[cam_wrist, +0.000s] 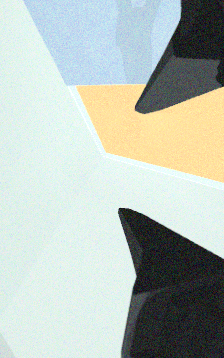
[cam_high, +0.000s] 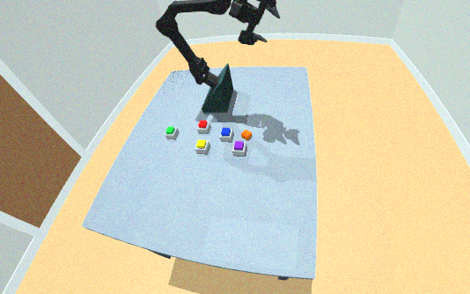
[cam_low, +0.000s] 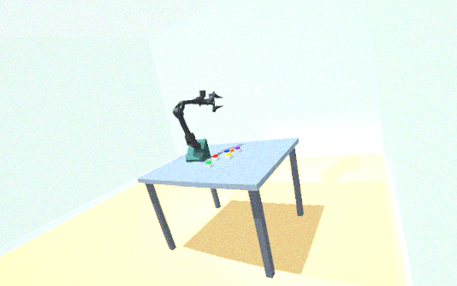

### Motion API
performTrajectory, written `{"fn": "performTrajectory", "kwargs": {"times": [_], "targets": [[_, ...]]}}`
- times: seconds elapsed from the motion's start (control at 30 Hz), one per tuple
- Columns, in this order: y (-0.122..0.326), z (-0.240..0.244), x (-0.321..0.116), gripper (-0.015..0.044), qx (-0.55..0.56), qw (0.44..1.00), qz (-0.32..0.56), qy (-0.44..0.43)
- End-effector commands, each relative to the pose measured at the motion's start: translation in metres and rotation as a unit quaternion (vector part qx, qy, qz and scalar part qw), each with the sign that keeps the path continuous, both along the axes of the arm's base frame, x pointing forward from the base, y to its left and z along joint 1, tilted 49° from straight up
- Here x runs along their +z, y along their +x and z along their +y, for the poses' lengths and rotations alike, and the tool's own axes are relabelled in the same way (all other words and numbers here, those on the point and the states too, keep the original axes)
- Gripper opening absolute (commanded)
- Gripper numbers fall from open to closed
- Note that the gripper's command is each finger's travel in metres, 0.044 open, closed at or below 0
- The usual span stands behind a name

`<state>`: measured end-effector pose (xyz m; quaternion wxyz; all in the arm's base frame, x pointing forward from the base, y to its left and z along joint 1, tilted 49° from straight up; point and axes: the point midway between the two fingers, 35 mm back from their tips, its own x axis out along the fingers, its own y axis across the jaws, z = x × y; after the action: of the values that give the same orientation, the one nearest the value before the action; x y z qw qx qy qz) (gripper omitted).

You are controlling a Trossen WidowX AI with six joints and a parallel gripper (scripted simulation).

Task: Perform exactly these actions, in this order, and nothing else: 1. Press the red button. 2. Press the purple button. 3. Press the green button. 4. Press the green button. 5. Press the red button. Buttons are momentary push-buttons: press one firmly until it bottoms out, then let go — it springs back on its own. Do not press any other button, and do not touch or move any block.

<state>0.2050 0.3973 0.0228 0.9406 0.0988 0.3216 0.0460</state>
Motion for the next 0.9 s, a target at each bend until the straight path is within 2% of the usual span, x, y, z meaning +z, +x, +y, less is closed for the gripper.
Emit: {"fn": "performTrajectory", "kwargs": {"times": [0.0,0.17,0.3,0.57,0.67,0.87], "targets": [[0.035,-0.067,-0.007,0.0400,-0.040,0.993,0.032,-0.104],[0.062,-0.161,-0.006,0.0400,-0.097,0.965,0.098,-0.222],[0.064,-0.239,-0.001,0.0400,-0.138,0.926,0.173,-0.306],[0.013,-0.382,0.027,0.0400,-0.196,0.803,0.374,-0.420],[-0.006,-0.407,0.035,0.0400,-0.203,0.771,0.423,-0.432],[-0.009,-0.410,0.037,0.0400,-0.203,0.765,0.430,-0.433]]}}
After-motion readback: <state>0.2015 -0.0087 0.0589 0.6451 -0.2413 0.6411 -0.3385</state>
